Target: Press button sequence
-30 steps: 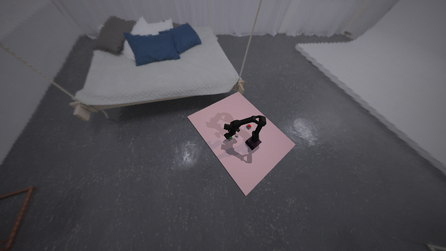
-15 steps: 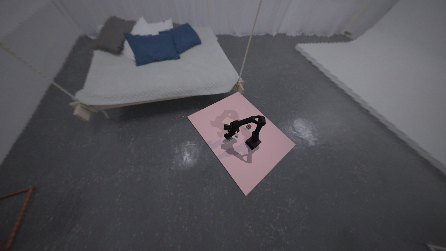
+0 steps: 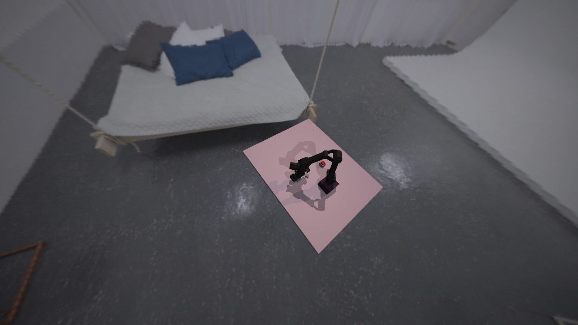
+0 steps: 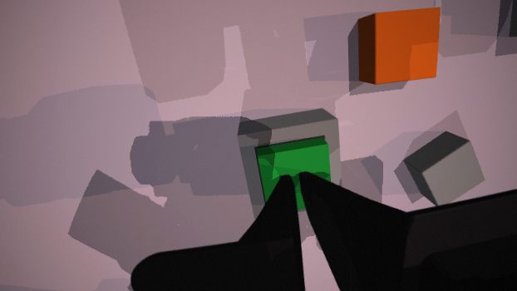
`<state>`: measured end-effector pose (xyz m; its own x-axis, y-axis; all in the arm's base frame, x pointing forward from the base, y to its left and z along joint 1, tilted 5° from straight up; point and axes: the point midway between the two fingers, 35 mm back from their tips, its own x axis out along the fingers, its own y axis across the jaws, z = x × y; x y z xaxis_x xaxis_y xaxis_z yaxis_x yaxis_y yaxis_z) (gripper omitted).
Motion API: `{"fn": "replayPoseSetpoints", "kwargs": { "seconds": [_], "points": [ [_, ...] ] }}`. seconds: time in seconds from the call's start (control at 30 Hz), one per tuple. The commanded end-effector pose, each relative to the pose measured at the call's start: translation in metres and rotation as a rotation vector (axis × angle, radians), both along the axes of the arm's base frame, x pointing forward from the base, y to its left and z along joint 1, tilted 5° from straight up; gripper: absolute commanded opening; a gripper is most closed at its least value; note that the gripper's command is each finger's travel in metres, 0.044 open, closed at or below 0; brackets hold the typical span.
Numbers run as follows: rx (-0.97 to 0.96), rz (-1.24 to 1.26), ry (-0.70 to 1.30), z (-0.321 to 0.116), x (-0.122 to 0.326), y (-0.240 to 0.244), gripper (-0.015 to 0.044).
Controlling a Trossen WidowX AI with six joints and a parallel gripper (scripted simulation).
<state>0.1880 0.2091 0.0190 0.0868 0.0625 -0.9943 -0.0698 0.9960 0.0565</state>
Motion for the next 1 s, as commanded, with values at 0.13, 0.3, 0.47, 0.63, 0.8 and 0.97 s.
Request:
{"fn": "replayPoseSetpoints", "kwargs": {
  "seconds": [0.13,0.3,0.47,0.63,0.8,0.97],
  "points": [
    [-0.003,0.003,-0.003,-0.003,0.001,0.000,0.0020],
    [-0.003,0.003,-0.003,-0.003,0.001,0.000,0.0020],
    [-0.003,0.003,-0.003,-0.003,0.001,0.000,0.0020],
    [-0.001,0.000,0.000,0.000,0.000,0.000,0.0020],
    [-0.003,0.003,-0.003,0.029,-0.002,-0.002,0.0020],
    [-0.003,0.003,-0.003,0.028,-0.002,-0.002,0.0020]
  ]
}}
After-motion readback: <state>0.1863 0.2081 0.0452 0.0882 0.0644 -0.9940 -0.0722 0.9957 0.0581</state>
